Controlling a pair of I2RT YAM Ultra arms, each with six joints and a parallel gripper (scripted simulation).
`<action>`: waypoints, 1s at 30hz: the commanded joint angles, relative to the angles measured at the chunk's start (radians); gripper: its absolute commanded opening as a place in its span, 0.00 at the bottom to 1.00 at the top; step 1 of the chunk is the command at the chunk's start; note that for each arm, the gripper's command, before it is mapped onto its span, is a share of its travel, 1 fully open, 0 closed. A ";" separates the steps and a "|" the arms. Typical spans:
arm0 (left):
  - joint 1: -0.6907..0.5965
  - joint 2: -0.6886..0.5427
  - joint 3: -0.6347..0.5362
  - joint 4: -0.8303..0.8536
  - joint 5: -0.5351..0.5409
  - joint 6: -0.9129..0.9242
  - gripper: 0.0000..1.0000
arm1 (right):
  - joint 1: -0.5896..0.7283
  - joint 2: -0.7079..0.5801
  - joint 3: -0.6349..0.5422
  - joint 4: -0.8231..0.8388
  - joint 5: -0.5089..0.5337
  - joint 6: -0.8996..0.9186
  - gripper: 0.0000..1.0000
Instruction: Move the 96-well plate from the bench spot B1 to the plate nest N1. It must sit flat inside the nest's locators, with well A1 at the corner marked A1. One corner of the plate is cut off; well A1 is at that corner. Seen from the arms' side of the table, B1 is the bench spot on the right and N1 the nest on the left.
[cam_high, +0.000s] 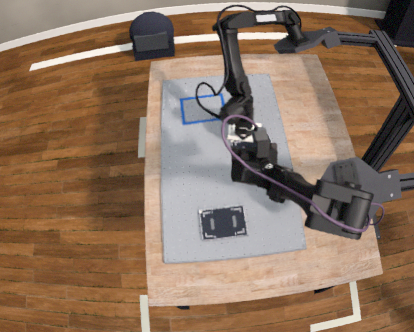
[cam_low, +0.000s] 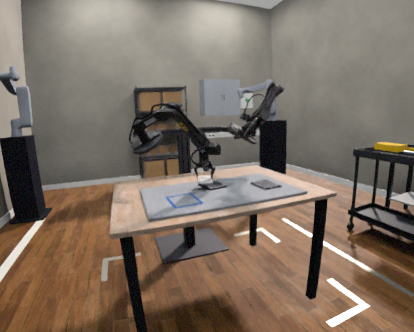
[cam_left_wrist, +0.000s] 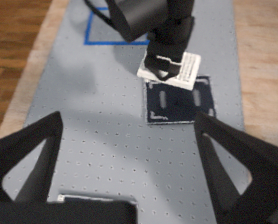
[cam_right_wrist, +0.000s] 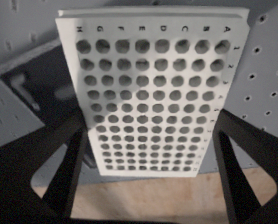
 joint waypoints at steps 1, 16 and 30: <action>0.025 -0.083 -0.036 -0.176 0.077 0.072 1.00 | 0.050 0.039 0.069 -0.059 0.002 -0.119 0.79; 0.129 -0.320 -0.083 -0.401 0.140 0.167 1.00 | 0.145 0.172 0.238 -0.127 -0.003 -0.197 0.79; 0.129 -0.329 -0.082 -0.416 0.142 0.173 1.00 | 0.123 0.205 0.267 -0.127 0.005 -0.215 0.79</action>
